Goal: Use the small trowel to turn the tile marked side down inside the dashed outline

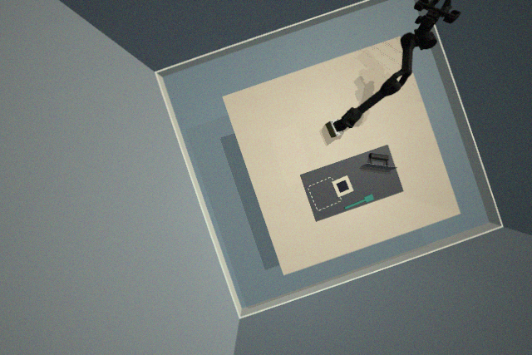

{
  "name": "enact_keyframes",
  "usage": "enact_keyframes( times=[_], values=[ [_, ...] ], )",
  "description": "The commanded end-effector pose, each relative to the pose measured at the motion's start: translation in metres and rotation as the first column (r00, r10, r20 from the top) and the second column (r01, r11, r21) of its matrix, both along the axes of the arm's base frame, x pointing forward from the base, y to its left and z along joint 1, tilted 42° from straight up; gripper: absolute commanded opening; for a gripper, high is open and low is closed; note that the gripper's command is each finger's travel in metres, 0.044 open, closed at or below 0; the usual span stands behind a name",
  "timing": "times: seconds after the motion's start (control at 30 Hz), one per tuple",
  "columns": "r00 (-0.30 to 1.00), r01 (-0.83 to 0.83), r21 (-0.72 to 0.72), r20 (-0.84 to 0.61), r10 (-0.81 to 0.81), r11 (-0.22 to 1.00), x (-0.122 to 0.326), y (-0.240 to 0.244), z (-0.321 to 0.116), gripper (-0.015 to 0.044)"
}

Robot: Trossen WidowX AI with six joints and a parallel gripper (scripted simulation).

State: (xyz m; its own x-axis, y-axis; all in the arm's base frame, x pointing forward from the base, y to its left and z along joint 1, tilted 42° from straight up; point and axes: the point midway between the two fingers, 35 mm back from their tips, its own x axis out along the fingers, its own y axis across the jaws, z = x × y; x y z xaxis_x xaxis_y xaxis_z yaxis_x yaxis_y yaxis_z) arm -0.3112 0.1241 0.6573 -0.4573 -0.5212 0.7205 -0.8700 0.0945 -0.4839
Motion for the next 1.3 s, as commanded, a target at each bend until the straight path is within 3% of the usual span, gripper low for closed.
enact_keyframes(
  times=[0.0, 0.67, 1.27],
  values=[
    [0.999, 0.012, -0.049, 0.049, -0.01, 0.999, 0.0, 0.017, -0.001, 0.01],
    [0.959, 0.036, -0.321, 0.279, 0.058, 0.946, 0.015, 0.09, -0.01, 0.01],
    [0.915, 0.13, -0.62, 0.376, 0.147, 0.773, 0.044, 0.173, -0.026, 0.01]
  ],
)
